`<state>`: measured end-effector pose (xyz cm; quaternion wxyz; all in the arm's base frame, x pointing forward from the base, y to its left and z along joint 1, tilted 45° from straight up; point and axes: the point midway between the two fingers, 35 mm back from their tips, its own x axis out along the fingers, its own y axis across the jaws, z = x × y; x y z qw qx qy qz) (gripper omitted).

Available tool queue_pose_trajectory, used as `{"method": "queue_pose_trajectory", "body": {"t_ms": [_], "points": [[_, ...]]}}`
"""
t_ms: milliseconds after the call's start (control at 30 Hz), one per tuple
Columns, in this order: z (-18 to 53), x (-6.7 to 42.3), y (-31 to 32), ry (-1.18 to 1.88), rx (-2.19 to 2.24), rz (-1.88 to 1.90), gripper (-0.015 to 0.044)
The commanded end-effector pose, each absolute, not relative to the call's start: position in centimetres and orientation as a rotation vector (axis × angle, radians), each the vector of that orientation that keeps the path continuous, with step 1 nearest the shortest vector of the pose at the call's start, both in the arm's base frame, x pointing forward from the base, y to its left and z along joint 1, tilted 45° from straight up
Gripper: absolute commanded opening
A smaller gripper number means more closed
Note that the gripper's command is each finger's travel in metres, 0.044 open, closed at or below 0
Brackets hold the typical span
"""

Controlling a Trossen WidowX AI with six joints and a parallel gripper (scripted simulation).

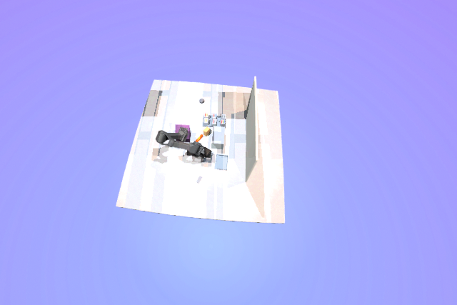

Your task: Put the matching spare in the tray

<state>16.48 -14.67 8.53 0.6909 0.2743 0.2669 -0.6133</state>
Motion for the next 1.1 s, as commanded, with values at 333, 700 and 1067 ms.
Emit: {"method": "queue_pose_trajectory", "body": {"t_ms": [333, 700, 1067], "points": [[9.8, 16.6, -13.0, 0.607, 0.625, -1.369, 0.0], [12.7, 16.1, -10.1, 0.611, 0.624, -1.368, 0.0], [13.8, 15.7, -9.1, 0.613, 0.616, -1.366, 0.0]]}}
